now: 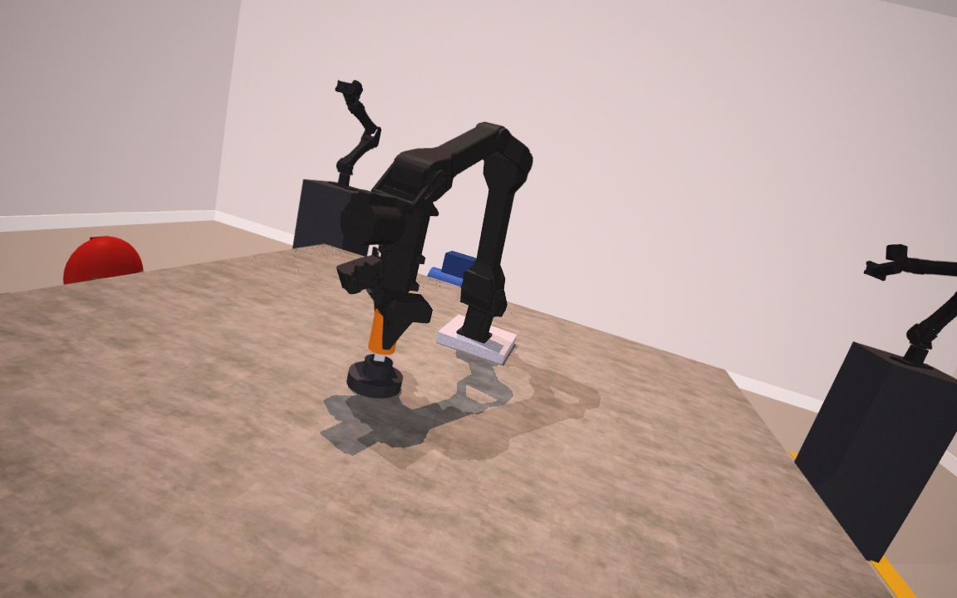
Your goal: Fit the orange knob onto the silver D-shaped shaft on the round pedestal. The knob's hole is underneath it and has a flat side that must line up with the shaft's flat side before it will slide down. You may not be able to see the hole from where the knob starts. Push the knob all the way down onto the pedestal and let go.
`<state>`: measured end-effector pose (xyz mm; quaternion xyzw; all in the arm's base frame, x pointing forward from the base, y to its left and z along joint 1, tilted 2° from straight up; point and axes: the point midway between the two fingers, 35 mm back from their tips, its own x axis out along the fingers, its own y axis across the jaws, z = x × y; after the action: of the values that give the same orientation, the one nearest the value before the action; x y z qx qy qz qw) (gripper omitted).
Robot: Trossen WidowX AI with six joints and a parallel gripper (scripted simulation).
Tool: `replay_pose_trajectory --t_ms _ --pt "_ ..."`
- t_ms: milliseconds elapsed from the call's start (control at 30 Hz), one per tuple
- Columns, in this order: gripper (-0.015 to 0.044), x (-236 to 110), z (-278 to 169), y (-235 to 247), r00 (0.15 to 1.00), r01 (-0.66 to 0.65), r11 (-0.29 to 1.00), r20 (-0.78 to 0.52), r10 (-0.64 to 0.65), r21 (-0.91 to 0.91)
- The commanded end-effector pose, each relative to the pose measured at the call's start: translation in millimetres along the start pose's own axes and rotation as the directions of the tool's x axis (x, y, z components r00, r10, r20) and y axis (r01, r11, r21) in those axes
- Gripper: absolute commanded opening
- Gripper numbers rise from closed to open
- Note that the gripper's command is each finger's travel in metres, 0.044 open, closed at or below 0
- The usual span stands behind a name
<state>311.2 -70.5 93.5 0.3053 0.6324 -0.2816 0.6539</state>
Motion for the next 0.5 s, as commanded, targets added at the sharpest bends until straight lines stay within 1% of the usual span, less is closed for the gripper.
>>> replay_pose_trajectory --t_ms 0,467 --pt "0.0000 1.2 -1.3 -1.1 1.000 0.000 1.000 0.000 0.000 -0.006" --pt "0.0000 0.7 0.5 0.2 1.000 0.000 1.000 0.000 0.000 -0.006"
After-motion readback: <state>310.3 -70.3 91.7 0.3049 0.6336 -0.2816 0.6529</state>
